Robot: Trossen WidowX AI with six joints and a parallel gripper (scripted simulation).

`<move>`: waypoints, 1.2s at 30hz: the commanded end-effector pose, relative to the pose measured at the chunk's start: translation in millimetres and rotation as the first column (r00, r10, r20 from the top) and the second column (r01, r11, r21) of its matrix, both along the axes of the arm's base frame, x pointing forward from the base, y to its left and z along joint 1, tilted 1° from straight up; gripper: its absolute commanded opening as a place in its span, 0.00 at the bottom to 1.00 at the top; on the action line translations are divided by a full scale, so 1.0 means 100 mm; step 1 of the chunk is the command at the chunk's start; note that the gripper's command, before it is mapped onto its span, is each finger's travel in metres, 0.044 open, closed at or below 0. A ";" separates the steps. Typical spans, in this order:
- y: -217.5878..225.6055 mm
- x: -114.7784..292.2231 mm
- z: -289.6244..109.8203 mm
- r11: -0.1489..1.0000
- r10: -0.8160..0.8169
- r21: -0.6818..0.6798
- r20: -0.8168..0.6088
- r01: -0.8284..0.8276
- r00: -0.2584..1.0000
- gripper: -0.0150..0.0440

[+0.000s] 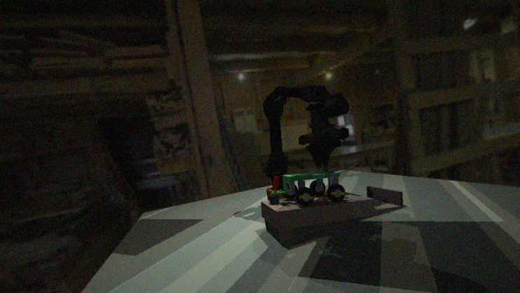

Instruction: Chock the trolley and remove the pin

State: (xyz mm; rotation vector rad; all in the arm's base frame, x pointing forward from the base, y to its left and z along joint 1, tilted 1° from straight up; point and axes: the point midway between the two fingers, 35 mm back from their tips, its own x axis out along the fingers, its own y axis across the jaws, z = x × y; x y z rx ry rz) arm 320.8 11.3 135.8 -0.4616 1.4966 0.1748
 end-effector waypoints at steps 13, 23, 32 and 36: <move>-0.85 -0.04 0.17 0.846 0.512 -0.060 -0.190 -0.530 0.838 0.58; -1.35 -0.18 0.26 0.623 0.743 0.008 -0.321 -0.782 0.588 0.58; -1.47 -0.23 0.28 0.556 0.786 0.037 -0.347 -0.830 0.511 0.58; -1.48 -0.23 0.26 0.556 0.786 0.037 -0.347 -0.830 0.511 0.58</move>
